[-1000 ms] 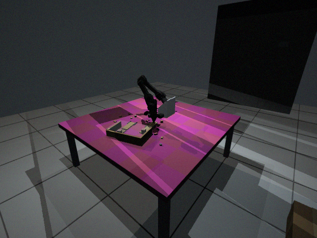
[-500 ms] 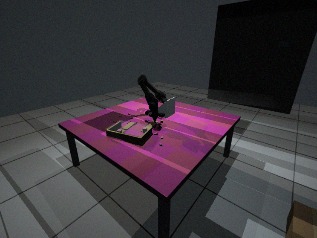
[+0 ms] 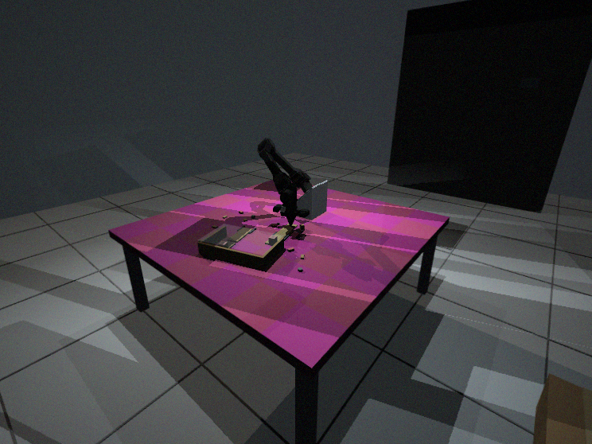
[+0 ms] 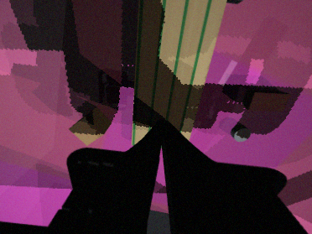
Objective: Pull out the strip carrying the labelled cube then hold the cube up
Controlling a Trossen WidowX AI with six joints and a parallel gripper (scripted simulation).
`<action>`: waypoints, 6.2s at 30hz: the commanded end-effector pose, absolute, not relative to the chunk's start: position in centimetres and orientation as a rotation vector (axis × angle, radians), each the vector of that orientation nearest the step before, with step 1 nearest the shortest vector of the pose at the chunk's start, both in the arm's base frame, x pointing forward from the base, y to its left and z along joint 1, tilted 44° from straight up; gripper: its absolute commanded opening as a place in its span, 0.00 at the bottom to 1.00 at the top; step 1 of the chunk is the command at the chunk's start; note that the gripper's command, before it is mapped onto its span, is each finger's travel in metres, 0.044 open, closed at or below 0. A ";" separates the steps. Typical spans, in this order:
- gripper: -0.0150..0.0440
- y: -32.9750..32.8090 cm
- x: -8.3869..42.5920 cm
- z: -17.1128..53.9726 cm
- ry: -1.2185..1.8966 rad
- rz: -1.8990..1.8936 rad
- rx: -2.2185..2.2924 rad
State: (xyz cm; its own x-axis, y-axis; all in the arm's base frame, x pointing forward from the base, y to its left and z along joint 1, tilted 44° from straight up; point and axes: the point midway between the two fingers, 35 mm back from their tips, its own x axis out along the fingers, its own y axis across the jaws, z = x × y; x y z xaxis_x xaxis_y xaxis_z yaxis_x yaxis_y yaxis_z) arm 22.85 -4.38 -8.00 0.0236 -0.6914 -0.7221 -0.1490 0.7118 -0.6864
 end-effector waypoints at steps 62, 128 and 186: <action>0.39 -1.8 20.9 -4.9 1.545 -0.482 -0.718; 0.68 0.9 40.1 -7.3 1.538 -0.480 -0.717; 0.25 1.0 32.9 -5.9 1.541 -0.479 -0.719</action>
